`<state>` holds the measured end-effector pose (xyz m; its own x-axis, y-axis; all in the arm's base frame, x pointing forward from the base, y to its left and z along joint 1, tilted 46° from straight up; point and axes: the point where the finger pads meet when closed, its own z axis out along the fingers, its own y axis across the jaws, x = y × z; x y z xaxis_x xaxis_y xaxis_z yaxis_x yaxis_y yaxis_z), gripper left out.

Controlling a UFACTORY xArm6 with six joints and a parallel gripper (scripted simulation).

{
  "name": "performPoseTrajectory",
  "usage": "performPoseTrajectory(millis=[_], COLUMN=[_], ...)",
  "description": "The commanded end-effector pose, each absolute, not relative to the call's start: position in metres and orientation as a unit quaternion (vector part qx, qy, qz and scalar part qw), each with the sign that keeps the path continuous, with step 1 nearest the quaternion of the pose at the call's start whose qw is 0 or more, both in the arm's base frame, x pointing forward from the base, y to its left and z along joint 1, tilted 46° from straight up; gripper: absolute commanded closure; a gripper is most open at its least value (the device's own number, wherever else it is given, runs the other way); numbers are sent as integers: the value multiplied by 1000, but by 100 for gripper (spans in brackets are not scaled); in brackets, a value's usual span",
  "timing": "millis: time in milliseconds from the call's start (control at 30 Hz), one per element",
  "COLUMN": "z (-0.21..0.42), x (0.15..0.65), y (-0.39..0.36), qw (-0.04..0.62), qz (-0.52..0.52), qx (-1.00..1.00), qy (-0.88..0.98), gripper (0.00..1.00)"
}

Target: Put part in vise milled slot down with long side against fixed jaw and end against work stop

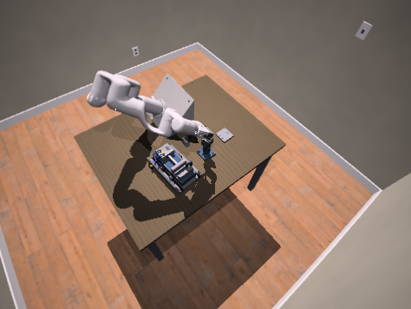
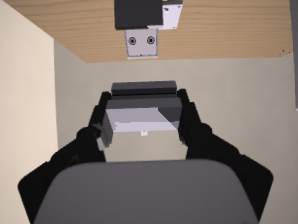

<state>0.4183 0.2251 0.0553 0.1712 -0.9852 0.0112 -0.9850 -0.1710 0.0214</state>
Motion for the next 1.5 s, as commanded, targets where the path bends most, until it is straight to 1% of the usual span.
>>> performPoseTrajectory(millis=[0, 1467], z=[55, 25], x=[419, 424], y=[224, 195], qw=[10, 10], qz=[-2, -2], qx=[766, 766], qy=[-643, -643], gripper=[100, 100])
